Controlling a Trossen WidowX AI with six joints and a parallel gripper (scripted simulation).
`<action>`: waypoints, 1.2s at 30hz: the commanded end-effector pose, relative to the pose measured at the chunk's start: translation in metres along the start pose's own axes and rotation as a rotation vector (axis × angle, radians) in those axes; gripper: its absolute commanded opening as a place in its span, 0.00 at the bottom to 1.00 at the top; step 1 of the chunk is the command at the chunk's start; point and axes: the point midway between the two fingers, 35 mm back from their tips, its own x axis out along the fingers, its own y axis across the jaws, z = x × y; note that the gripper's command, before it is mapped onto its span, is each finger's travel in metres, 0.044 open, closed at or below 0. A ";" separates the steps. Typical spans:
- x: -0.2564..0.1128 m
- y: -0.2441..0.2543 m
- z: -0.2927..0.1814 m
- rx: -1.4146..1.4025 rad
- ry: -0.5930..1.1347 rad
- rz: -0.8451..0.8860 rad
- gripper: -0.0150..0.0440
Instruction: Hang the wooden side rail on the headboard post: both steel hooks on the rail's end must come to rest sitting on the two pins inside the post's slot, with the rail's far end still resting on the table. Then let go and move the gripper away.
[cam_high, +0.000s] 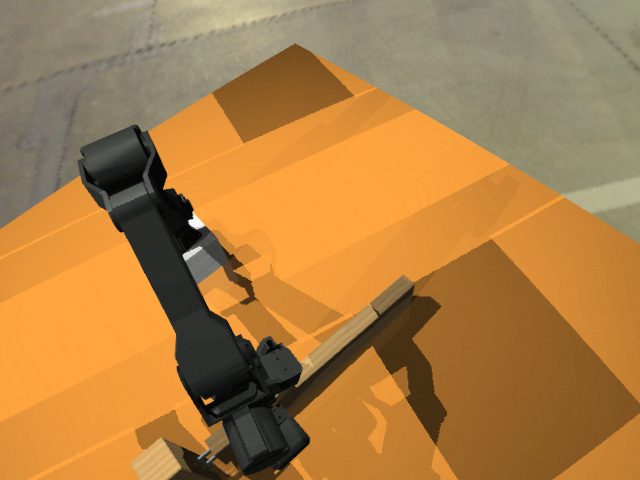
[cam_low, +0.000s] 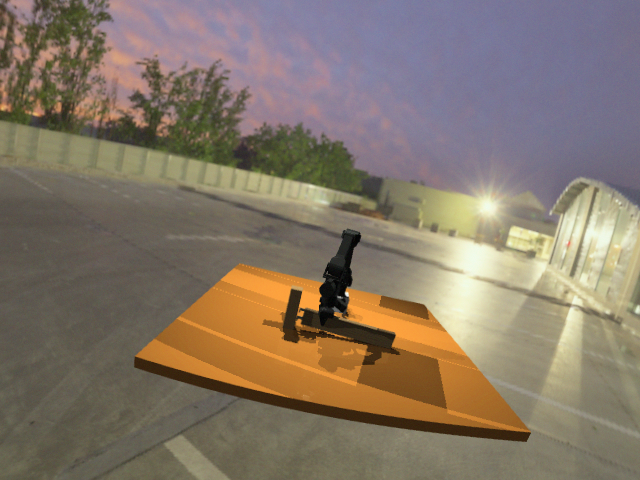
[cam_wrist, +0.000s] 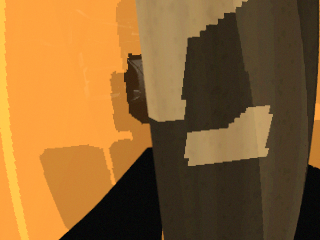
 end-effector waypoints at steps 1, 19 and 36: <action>0.000 0.000 -0.002 -0.003 0.005 -0.004 0.25; -0.002 -0.001 -0.003 -0.003 0.005 -0.004 0.25; -0.003 -0.002 -0.005 -0.003 0.005 -0.004 0.25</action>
